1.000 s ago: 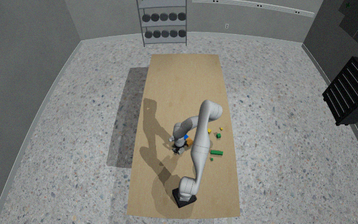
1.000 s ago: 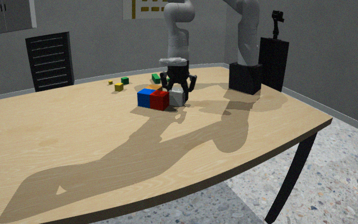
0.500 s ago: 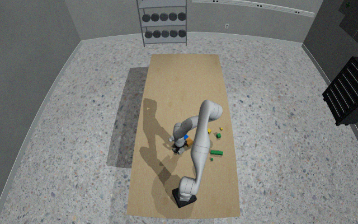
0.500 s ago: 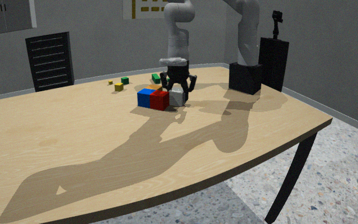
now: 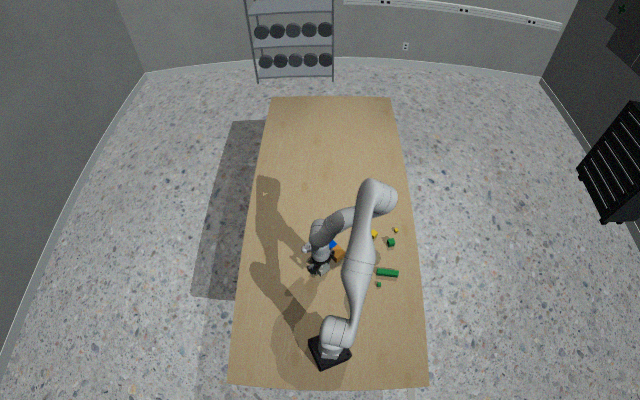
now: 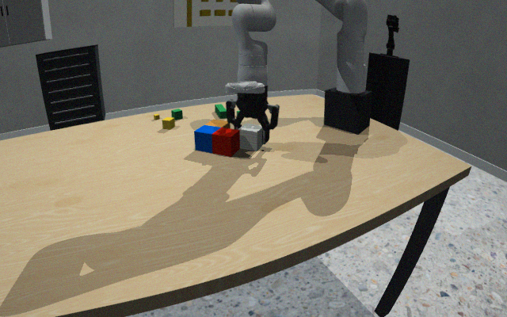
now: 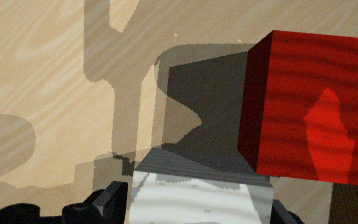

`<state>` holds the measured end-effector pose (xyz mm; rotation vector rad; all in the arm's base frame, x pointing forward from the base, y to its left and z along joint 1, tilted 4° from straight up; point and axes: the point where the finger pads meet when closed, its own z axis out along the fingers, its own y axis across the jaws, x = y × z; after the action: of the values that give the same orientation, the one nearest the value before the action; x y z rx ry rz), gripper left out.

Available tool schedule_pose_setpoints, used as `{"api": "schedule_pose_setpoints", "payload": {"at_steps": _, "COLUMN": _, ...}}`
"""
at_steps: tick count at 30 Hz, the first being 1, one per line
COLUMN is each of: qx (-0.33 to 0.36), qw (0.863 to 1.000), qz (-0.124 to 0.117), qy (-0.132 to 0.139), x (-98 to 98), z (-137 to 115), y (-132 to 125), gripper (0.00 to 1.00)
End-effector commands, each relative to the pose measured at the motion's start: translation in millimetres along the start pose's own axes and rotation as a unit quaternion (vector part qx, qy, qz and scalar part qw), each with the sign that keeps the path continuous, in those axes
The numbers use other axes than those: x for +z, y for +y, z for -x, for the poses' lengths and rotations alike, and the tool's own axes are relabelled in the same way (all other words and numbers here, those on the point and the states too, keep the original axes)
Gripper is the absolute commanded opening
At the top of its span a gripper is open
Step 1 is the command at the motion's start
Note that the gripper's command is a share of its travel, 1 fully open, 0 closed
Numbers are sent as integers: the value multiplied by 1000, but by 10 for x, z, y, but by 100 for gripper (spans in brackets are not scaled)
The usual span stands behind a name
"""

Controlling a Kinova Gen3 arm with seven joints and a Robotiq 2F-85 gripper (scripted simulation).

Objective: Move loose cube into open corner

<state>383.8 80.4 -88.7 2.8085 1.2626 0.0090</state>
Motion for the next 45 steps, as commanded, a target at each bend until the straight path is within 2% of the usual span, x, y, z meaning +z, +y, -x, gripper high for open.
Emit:
{"api": "schedule_pose_setpoints", "payload": {"at_steps": 1, "qx": 0, "qw": 1000, "qz": 0, "qy": 0, "x": -5, "z": -4, "y": 3, "gripper": 84}}
{"api": "schedule_pose_setpoints", "payload": {"at_steps": 33, "qx": 0, "qw": 1000, "qz": 0, "qy": 0, "x": -7, "z": -4, "y": 3, "gripper": 84}}
{"api": "schedule_pose_setpoints", "payload": {"at_steps": 45, "qx": 0, "qw": 1000, "qz": 0, "qy": 0, "x": -93, "z": -4, "y": 3, "gripper": 84}}
